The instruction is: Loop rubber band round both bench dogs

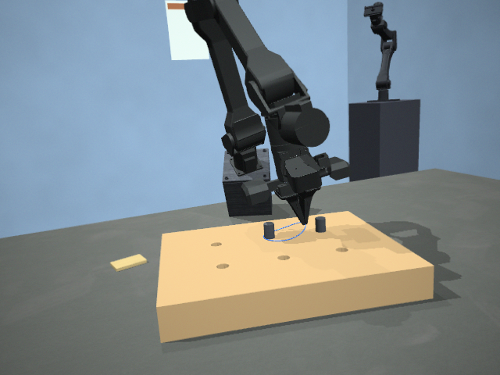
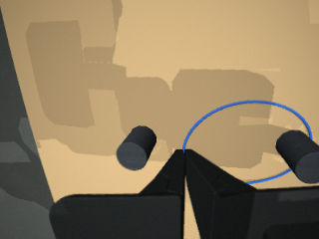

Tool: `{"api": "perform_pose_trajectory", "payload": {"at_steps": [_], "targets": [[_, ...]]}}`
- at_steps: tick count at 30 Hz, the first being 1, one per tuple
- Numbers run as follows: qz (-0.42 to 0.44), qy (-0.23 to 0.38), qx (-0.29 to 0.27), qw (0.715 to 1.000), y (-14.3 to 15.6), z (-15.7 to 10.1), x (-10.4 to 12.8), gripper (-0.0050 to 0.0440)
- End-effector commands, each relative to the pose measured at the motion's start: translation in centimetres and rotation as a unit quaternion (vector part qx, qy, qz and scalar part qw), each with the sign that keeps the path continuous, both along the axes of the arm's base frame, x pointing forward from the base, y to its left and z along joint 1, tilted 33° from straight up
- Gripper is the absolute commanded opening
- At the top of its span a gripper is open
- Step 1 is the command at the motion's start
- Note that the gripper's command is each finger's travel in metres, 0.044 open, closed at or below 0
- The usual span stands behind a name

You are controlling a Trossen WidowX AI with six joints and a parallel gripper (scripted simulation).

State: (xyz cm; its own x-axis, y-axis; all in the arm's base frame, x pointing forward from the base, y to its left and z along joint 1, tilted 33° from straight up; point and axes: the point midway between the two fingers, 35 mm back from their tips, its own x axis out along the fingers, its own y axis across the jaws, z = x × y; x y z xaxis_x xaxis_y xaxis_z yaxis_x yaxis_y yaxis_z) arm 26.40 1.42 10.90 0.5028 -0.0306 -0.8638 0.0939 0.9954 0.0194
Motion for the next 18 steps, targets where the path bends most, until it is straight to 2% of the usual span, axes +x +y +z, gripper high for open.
{"api": "perform_pose_trajectory", "payload": {"at_steps": [1,11,18], "targets": [[0.02,-0.016,0.032,0.999,-0.1,1.3,-0.2,-0.005],[0.048,-0.033,0.071,0.996,-0.1,2.5,-0.8,-0.005],[0.047,-0.032,0.071,0.996,0.3,2.4,-0.7,-0.005]]}}
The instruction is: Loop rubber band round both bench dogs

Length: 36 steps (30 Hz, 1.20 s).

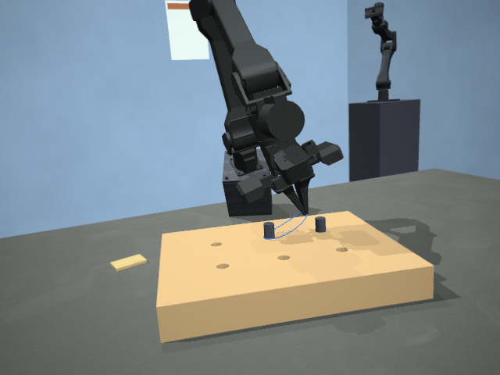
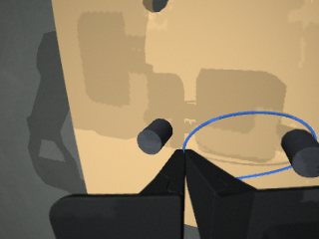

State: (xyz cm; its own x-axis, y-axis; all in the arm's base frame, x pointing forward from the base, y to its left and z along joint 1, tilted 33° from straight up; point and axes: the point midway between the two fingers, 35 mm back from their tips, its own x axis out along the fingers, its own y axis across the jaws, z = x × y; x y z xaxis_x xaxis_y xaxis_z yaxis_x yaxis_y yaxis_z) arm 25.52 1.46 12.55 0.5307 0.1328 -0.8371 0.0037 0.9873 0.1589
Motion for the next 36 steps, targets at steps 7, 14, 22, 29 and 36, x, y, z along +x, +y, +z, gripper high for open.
{"api": "perform_pose_trajectory", "payload": {"at_steps": [7,14,22,29,36], "targets": [[0.002,-0.012,0.003,1.0,0.8,0.6,0.3,-0.005],[0.002,-0.011,0.003,1.0,1.4,0.5,0.4,-0.005],[0.003,-0.01,0.003,1.0,2.0,0.4,0.5,-0.005],[0.003,-0.01,0.003,1.0,2.7,0.3,0.6,-0.005],[0.002,-0.01,0.004,1.0,3.4,0.1,0.7,-0.005]]}}
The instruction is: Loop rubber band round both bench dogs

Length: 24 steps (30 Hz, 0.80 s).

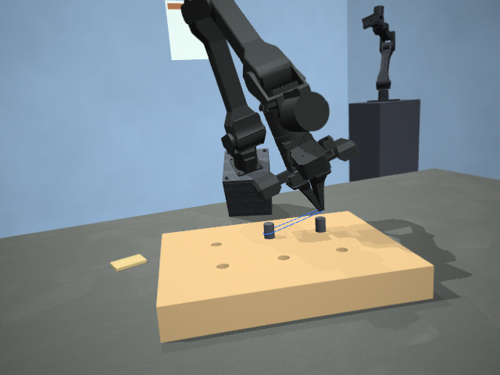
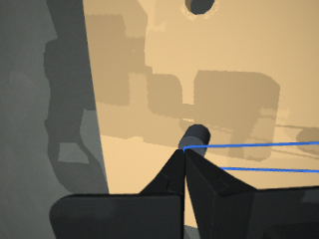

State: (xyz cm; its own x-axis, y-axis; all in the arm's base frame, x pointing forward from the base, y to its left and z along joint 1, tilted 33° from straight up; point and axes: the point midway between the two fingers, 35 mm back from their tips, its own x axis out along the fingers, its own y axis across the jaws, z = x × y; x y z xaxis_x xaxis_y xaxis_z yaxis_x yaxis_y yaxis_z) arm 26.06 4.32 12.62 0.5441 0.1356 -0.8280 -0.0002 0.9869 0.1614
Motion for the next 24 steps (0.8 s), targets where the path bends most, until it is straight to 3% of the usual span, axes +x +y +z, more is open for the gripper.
{"api": "perform_pose_trajectory", "payload": {"at_steps": [1,24], "targets": [[0.002,-0.002,0.002,1.0,0.5,0.1,0.1,-0.005],[0.002,-0.004,0.004,1.0,2.5,-0.2,0.2,-0.005]]}}
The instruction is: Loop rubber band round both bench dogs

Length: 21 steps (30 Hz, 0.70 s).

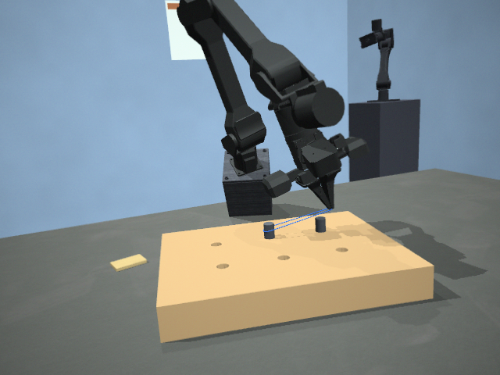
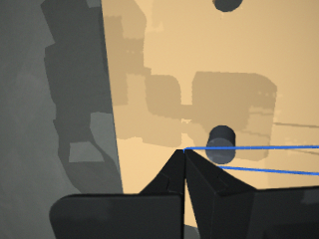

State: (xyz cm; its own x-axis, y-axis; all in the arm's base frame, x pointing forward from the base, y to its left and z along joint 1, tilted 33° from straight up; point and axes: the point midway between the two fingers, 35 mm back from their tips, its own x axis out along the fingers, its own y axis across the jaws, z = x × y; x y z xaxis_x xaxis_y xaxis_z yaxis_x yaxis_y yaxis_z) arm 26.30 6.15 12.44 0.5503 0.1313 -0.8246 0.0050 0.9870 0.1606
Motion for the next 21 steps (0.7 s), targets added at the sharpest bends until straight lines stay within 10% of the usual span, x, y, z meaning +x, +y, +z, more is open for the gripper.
{"api": "perform_pose_trajectory", "payload": {"at_steps": [1,21], "targets": [[0.005,-0.001,0.004,1.0,0.76,-0.06,-0.01,-0.005],[-0.007,0.008,-0.01,1.0,1.26,-0.68,0.26,-0.005]]}}
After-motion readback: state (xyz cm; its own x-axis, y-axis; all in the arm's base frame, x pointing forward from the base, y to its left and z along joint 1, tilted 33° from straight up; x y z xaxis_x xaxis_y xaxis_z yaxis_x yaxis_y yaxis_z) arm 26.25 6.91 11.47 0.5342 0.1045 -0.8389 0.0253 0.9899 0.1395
